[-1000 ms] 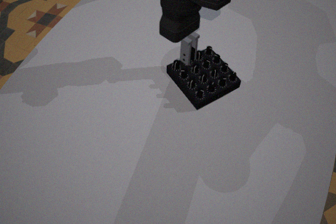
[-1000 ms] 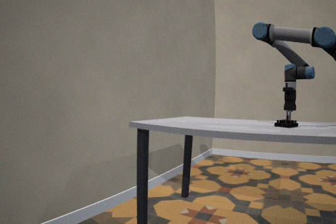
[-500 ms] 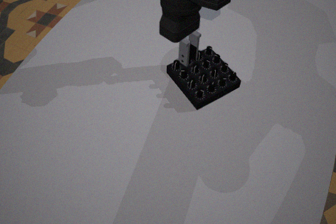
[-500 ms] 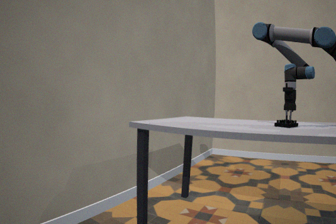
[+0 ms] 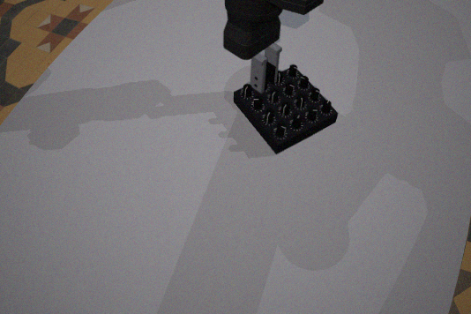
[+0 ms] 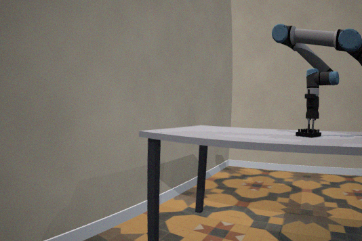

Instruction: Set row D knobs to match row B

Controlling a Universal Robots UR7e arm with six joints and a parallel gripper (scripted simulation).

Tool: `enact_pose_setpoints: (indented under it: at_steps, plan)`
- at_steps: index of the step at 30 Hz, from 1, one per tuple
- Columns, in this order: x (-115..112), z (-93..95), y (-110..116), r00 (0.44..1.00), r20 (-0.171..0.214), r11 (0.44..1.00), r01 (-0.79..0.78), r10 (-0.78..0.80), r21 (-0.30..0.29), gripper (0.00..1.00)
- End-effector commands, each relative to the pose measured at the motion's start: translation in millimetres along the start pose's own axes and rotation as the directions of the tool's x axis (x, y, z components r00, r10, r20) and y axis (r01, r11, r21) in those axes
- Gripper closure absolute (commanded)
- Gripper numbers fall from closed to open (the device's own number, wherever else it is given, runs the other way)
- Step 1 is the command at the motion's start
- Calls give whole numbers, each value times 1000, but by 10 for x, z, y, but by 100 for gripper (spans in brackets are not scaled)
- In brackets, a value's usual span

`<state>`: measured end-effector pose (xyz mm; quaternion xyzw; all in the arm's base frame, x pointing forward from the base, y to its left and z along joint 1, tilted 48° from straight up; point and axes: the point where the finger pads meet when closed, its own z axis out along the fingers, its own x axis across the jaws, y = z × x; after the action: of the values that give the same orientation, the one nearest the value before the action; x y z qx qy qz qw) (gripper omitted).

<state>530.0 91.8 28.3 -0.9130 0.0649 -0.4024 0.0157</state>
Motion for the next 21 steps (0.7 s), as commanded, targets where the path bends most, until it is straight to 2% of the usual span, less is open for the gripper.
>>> enact_pose_setpoints:
  at_steps: [1, 6, 16, 21]
  plan:
    - [3, -10, -1, 1000, -1, 1000, 0, 0, 0, 54]
    - [3, -45, -1, 1000, -1, 1000, 0, 0, 0, 54]
    - [3, -309, -1, 1000, -1, 1000, 0, 0, 0, 54]
    - [3, -360, -1, 1000, -1, 1000, 0, 0, 0, 54]
